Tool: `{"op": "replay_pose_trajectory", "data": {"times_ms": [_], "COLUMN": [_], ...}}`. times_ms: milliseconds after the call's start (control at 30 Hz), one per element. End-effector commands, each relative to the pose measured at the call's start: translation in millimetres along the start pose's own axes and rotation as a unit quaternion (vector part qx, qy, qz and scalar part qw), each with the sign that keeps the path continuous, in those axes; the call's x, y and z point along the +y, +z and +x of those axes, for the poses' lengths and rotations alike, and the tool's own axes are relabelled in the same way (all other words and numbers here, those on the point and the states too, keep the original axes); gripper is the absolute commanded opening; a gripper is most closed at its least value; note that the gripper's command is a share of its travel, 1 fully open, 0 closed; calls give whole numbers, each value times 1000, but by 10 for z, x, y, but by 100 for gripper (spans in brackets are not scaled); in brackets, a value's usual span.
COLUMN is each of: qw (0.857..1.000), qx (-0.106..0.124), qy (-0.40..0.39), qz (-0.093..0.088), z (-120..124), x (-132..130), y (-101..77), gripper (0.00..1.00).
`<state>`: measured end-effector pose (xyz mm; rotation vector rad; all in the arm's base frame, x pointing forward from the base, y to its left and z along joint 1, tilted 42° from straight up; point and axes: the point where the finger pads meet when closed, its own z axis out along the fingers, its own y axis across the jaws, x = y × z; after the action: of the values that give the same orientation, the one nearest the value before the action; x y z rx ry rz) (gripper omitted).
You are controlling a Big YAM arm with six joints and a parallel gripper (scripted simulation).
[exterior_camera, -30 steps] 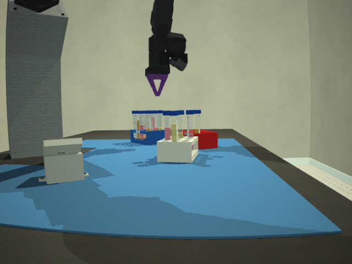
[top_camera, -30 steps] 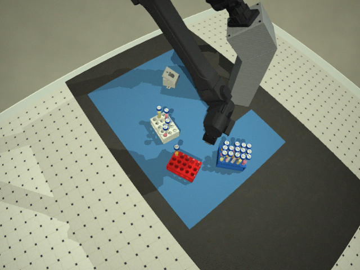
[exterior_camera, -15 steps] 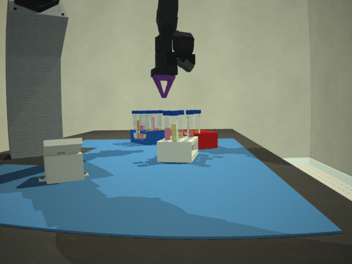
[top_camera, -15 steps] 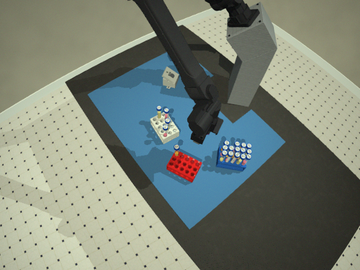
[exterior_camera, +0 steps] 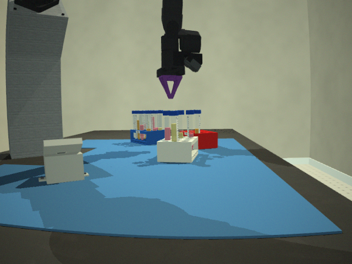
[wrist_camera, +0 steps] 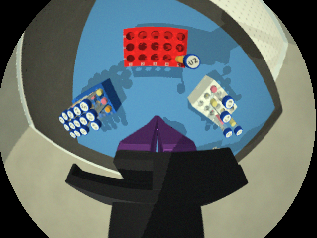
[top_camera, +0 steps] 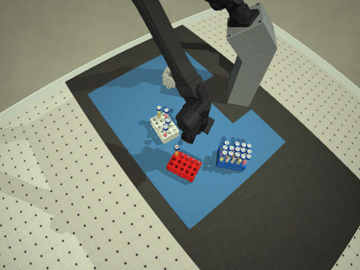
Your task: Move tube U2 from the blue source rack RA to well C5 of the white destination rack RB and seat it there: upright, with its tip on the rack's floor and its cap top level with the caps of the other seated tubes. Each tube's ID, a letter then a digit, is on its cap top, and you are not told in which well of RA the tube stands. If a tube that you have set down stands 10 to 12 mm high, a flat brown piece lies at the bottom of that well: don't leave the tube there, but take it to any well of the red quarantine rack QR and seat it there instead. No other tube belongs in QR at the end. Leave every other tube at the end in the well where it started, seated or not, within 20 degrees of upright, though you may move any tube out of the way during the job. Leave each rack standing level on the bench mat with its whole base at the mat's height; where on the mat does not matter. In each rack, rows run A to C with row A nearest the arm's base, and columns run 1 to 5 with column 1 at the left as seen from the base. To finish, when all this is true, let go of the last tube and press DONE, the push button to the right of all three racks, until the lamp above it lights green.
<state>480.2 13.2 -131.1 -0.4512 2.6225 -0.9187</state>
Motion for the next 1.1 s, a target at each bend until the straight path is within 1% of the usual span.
{"op": "replay_pose_trajectory", "data": {"times_ms": [0,33,367,400,500,633,700,867,1067], "qw": [1000,1000,1000,1000,998,992,992,979,953], "qx": [-11,-9,-9,-10,-10,-9,-9,-9,-8], "qy": [-22,-7,-7,6,56,123,123,205,302], "qz": [-4,-1,-1,-4,-4,-5,-5,-5,-6], "z": [-69,-64,-64,-66,-64,-64,-64,-63,-62], "x": [108,27,27,102,97,95,95,94,93], "y": [-100,-60,-60,-95,-91,-90,-90,-90,-89], "gripper": [0,0,0,0,0,0,0,0,0]}}
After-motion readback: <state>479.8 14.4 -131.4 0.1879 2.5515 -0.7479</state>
